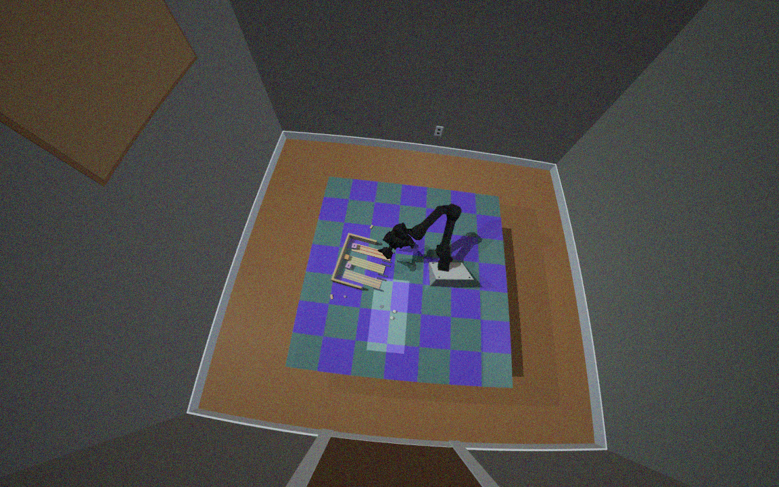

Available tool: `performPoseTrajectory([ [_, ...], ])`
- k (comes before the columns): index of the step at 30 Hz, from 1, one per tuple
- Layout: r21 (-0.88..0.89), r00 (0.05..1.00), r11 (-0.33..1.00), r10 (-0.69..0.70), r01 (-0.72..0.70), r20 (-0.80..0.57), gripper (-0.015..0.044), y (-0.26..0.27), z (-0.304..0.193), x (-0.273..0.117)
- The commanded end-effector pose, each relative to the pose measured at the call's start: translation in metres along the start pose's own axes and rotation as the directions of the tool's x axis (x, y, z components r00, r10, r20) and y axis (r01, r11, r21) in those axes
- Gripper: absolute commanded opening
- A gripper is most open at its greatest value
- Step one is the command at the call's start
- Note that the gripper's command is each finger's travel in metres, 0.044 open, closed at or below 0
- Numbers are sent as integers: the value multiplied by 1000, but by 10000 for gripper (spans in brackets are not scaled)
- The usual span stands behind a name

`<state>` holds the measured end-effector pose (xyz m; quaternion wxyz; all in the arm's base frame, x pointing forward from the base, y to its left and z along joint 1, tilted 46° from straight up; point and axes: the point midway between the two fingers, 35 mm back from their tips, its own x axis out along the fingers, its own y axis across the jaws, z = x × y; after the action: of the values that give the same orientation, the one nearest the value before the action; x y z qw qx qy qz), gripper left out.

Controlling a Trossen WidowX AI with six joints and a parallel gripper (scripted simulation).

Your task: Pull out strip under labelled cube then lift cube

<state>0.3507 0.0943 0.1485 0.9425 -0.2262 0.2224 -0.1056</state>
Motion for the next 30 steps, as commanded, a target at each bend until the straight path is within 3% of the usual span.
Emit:
performPoseTrajectory([
  [1, -173, 999, 984, 39, -36, 16, 400, 38, -19, -34],
  [6, -352, 994, 934, 89, -59, 69, 400, 71, -38, -76],
  [24, -359, 993, 931, 90, -59, 72, 400, 72, -39, -78],
  [30, -384, 994, 917, 89, -109, -68, 242, 75, -38, -55],
])
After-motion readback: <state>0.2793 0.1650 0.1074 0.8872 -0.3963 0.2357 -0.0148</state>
